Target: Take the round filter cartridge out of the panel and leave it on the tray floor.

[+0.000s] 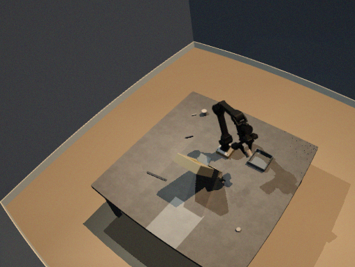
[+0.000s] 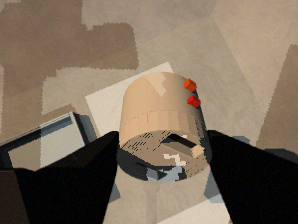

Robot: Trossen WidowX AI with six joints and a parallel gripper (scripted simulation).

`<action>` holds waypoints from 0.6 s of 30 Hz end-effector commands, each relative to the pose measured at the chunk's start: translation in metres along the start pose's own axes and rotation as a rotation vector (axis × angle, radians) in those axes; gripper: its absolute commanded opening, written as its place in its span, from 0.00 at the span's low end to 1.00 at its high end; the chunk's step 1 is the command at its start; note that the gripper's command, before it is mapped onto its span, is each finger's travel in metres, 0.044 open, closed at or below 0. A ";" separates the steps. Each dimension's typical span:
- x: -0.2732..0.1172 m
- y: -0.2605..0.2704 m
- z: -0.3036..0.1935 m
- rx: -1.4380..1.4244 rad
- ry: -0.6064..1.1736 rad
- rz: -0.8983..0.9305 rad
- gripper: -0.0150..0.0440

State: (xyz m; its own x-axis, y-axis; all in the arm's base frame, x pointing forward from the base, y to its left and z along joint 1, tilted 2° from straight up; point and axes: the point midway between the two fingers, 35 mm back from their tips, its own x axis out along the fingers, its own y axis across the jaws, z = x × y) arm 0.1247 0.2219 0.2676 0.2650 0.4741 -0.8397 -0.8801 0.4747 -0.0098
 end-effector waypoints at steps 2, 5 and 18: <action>0.013 0.019 -0.003 -0.063 -0.003 0.042 0.25; 0.023 0.032 -0.007 -0.106 -0.003 0.068 0.25; 0.061 0.091 -0.037 -0.293 -0.003 0.181 0.25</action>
State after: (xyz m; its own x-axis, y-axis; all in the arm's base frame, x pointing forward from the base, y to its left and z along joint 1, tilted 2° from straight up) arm 0.0603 0.2618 0.2057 0.1179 0.5199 -0.8461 -0.9784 0.2063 -0.0095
